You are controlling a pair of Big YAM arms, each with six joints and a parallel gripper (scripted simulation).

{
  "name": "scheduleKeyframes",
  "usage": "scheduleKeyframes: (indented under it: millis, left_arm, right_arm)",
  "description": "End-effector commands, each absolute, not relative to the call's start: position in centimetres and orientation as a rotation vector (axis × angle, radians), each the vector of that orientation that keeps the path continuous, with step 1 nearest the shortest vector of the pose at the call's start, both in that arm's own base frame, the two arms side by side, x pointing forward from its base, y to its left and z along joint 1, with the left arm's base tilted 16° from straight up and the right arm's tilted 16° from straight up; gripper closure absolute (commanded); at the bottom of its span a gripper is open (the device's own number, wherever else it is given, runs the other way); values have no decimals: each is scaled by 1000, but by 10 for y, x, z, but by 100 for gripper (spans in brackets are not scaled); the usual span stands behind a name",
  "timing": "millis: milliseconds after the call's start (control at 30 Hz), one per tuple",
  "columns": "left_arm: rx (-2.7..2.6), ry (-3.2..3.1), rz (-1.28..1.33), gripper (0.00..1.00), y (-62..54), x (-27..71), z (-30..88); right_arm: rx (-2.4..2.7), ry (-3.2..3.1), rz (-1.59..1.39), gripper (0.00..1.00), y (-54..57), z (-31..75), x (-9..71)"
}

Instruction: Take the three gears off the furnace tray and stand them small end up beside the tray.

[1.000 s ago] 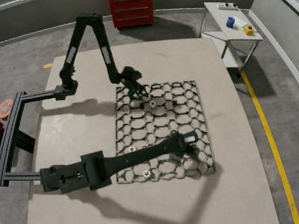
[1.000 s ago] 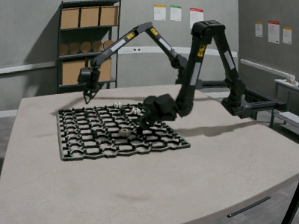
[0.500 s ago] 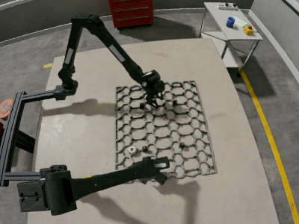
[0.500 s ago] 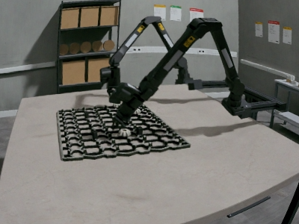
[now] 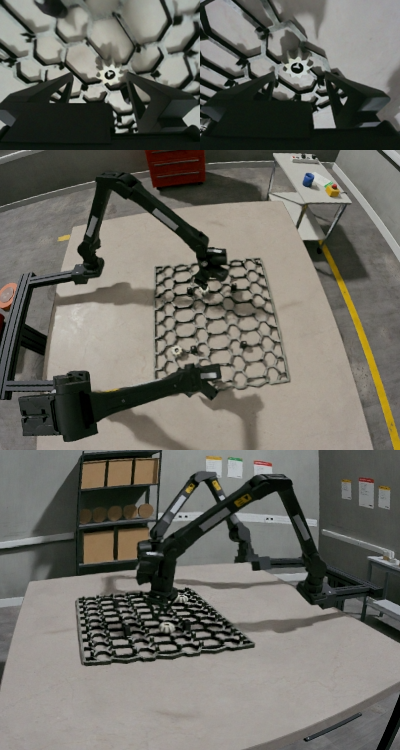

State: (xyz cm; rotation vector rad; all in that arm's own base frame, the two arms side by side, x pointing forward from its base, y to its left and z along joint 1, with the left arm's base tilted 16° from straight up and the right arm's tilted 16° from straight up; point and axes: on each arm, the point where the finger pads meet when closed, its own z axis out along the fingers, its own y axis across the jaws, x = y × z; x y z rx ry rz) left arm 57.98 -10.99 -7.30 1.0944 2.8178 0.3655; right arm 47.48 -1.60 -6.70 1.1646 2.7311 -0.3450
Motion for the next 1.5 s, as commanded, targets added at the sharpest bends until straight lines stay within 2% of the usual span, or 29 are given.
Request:
scheduleKeyframes:
  millis: [0,600,900,1433,1467]
  left_arm:
    - [1242,2861,384,14,-123,569,-96]
    - [1243,2893,437,14,-101,567,-114]
    - [1224,2880,439,24,-99,584,-121]
    - [1238,2871,438,44,-101,576,-119]
    - [1236,2860,437,56,-104,578,-107]
  right_arm:
    - [1156,2692,-302,14,-12,-56,493]
    - [1164,2694,-308,14,-21,-70,501]
    - [1163,2695,-309,15,-24,-83,502]
    - [1162,2712,-322,34,-26,-102,492]
    - [1162,2713,-323,36,-26,-102,492]
